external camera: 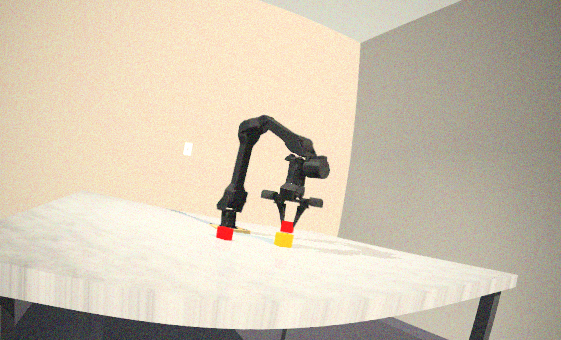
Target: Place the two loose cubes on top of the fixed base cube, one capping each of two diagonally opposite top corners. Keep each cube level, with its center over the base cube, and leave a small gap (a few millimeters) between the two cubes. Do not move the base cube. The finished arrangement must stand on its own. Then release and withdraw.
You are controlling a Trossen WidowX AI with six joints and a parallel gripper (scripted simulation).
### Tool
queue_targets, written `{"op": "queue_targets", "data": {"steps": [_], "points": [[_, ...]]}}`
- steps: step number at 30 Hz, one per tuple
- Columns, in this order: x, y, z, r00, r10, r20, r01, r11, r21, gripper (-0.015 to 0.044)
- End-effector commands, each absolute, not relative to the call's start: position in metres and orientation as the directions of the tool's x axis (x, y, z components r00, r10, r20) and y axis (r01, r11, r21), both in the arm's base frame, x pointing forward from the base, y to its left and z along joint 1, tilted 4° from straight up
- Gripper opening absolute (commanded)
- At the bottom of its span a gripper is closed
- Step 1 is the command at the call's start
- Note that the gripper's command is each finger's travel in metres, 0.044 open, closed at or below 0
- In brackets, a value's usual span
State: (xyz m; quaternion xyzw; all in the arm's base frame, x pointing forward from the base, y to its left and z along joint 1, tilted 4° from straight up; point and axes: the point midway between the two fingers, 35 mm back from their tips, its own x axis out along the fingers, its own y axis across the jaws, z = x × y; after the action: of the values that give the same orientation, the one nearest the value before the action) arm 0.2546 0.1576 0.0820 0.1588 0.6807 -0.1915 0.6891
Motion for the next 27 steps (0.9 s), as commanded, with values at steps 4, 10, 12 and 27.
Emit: {"op": "queue_targets", "data": {"steps": [4, 10, 12, 27], "points": [[0.2545, 0.1582, 0.0803, -0.001, -0.043, -0.999, 0.475, 0.879, -0.038, 0.0105], [0.2545, 0.1582, 0.0803, -0.001, -0.043, -0.999, 0.475, 0.879, -0.038, 0.0105], [0.2545, 0.1582, 0.0803, -0.001, -0.043, -0.999, 0.475, 0.879, -0.038, 0.0105], [0.2546, 0.158, 0.0862, 0.0, -0.046, -0.999, 0.477, 0.878, -0.041, 0.0205]]}}
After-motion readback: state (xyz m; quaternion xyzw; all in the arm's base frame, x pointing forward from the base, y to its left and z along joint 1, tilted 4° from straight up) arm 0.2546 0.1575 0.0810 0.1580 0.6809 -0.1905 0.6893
